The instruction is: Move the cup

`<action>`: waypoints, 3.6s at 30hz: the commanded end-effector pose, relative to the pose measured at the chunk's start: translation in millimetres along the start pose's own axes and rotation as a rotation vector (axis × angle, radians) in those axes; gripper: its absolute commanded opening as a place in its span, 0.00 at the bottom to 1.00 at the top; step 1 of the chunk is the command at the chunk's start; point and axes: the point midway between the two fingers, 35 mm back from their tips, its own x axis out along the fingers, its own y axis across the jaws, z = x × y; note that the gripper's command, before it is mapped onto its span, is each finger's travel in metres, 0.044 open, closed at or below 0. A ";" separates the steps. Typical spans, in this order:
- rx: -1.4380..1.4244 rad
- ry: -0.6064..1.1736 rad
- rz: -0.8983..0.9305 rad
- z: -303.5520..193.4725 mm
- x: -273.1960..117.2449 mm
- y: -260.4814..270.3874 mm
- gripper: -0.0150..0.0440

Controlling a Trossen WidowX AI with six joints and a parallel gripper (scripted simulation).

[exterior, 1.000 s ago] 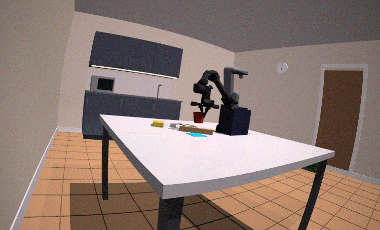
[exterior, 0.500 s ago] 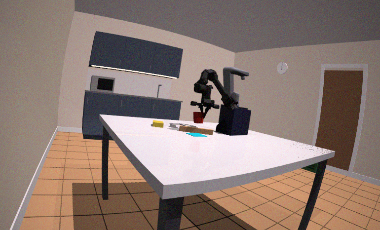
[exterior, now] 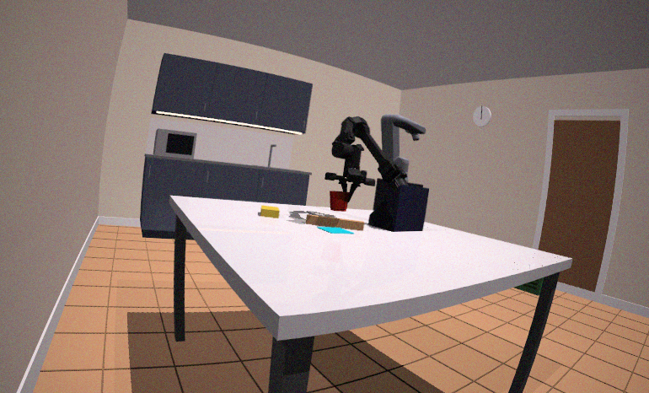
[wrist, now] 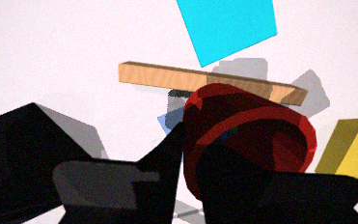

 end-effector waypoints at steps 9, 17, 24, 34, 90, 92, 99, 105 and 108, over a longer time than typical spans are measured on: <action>0.003 -0.002 0.004 22.5 -1.0 -2.0 0.25; 0.004 -0.003 0.003 37.0 -1.8 -3.2 0.25; 0.004 -0.004 0.003 49.7 -2.5 -4.2 0.25; 0.005 -0.005 0.003 67.9 -3.3 -5.4 0.25; 0.006 -0.004 0.001 98.7 54.3 -5.6 0.25; 0.006 -0.004 0.001 98.7 54.3 -5.6 0.25; 0.014 -0.010 0.001 99.8 51.7 -7.1 0.25; 0.014 -0.010 0.001 99.8 51.7 -7.1 0.25; 0.014 -0.010 0.001 99.8 51.7 -7.1 0.34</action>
